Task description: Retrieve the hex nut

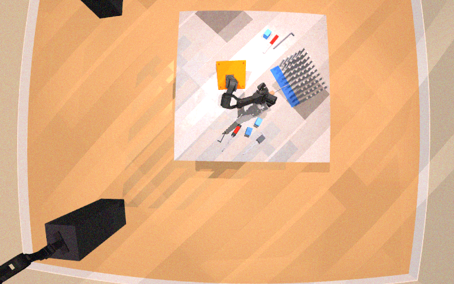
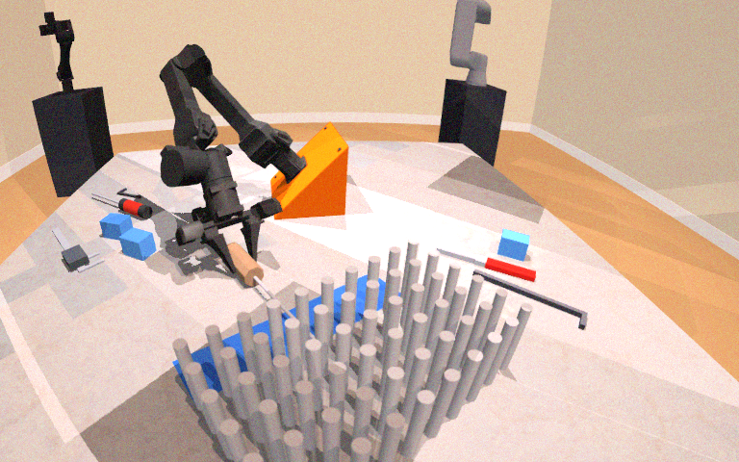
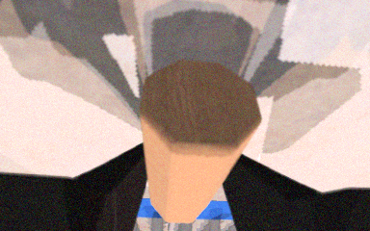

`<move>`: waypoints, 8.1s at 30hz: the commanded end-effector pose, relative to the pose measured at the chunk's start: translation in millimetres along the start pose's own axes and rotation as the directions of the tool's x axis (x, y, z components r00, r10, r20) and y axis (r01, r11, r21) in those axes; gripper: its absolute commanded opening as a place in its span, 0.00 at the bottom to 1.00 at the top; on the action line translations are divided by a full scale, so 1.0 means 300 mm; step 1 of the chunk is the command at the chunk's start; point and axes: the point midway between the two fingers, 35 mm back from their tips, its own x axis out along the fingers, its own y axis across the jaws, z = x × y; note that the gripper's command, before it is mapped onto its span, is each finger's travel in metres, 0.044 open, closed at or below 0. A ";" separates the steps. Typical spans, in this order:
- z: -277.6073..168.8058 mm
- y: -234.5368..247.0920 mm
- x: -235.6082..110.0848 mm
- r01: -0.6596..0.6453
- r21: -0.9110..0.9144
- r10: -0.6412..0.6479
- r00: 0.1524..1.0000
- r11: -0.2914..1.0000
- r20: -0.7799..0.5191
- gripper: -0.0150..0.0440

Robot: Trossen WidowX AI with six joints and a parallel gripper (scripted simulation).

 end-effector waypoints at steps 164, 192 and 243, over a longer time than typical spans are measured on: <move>-0.554 -0.419 -0.445 -0.179 -0.929 -0.184 0.975 -0.325 -0.123 0.25; -0.636 -0.655 -0.445 -0.250 -0.236 -0.235 0.968 -0.939 -0.092 0.25; -0.650 -1.141 -0.455 0.017 0.998 -0.273 0.961 -0.057 -0.032 0.25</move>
